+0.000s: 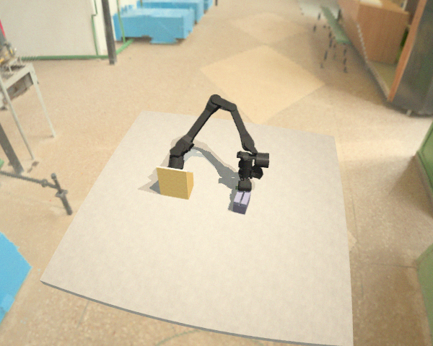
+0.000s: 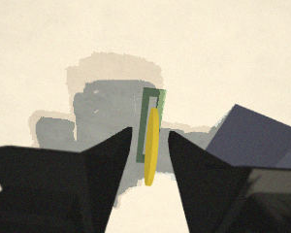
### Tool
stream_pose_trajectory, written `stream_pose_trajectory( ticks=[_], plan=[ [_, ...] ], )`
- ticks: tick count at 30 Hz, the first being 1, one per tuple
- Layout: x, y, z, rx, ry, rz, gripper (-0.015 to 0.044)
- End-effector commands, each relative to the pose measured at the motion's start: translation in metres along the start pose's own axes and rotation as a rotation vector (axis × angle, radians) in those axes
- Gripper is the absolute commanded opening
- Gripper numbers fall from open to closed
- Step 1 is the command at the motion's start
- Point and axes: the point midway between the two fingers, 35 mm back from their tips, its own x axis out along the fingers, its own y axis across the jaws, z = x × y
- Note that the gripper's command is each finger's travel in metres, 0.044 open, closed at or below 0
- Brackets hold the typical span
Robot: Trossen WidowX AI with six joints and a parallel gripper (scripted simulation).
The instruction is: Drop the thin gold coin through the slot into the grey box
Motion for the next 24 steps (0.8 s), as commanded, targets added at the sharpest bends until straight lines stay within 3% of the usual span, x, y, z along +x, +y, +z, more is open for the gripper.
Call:
stream_pose_trajectory(
  ticks=[1,6,24],
  plan=[
    [0.002,0.000,-0.001,0.008,-0.002,0.006,0.0134],
    [0.002,0.000,-0.001,0.008,-0.002,0.006,0.0003],
    [-0.016,-0.002,0.002,0.007,-0.002,0.001,0.0000]
  ],
)
